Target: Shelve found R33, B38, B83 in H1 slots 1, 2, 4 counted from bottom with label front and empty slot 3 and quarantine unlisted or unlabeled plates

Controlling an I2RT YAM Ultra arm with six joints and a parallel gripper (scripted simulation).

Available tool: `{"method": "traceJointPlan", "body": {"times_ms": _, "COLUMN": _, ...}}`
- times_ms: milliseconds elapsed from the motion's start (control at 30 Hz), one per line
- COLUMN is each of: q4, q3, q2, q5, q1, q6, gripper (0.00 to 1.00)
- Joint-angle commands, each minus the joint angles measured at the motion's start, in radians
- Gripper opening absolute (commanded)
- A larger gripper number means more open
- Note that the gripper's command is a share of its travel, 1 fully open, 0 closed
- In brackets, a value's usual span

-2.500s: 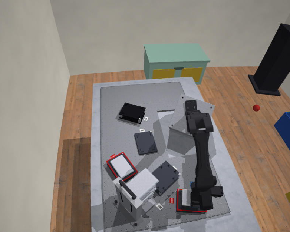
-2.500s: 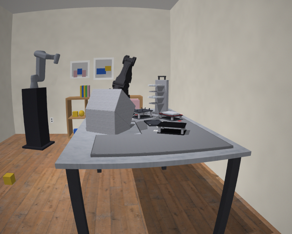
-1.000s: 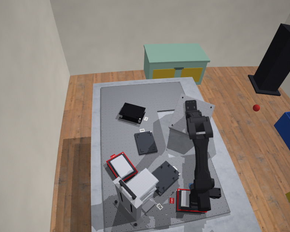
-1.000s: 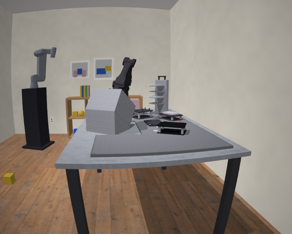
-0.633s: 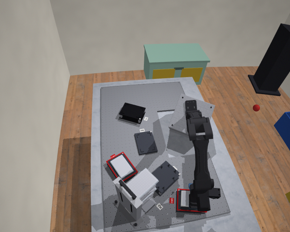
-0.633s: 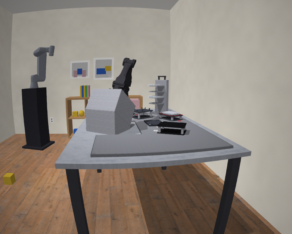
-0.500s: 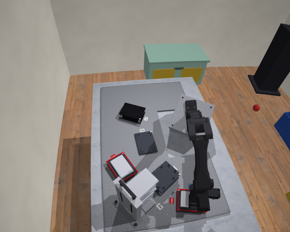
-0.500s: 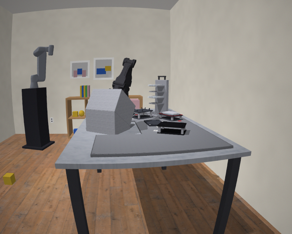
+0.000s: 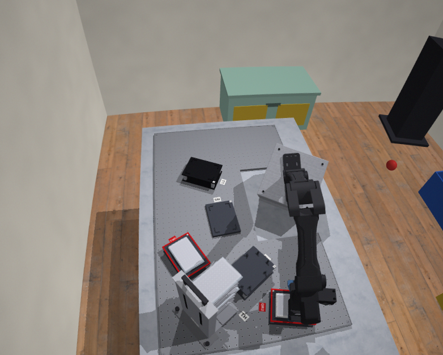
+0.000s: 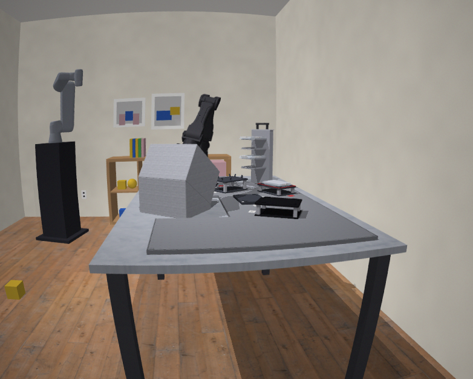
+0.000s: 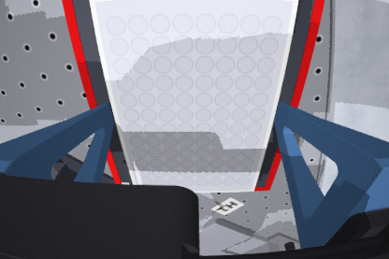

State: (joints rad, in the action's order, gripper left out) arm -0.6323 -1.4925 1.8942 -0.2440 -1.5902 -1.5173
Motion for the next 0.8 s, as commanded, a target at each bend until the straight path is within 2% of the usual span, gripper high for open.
{"method": "traceJointPlan", "body": {"times_ms": 0, "q4": 0.0, "q3": -0.002, "q2": -0.01, "q5": 0.008, "q1": -0.001, "q6": 0.0, "gripper": 1.0}}
{"method": "traceJointPlan", "body": {"times_ms": 100, "q4": 0.0, "q3": -0.002, "q2": -0.01, "q5": 0.008, "q1": -0.001, "q6": 0.0, "gripper": 1.0}}
{"method": "traceJointPlan", "body": {"times_ms": 233, "q4": -0.046, "q3": -0.019, "q2": -0.061, "q5": 0.011, "q1": -0.018, "q6": 0.012, "gripper": 1.0}}
{"method": "traceJointPlan", "body": {"times_ms": 400, "q4": -0.073, "q3": -0.024, "q2": -0.085, "q5": 0.003, "q1": -0.024, "q6": 0.017, "gripper": 1.0}}
{"method": "traceJointPlan", "body": {"times_ms": 767, "q4": -0.188, "q3": -0.064, "q2": -0.154, "q5": -0.017, "q1": -0.05, "q6": 0.04, "gripper": 1.0}}
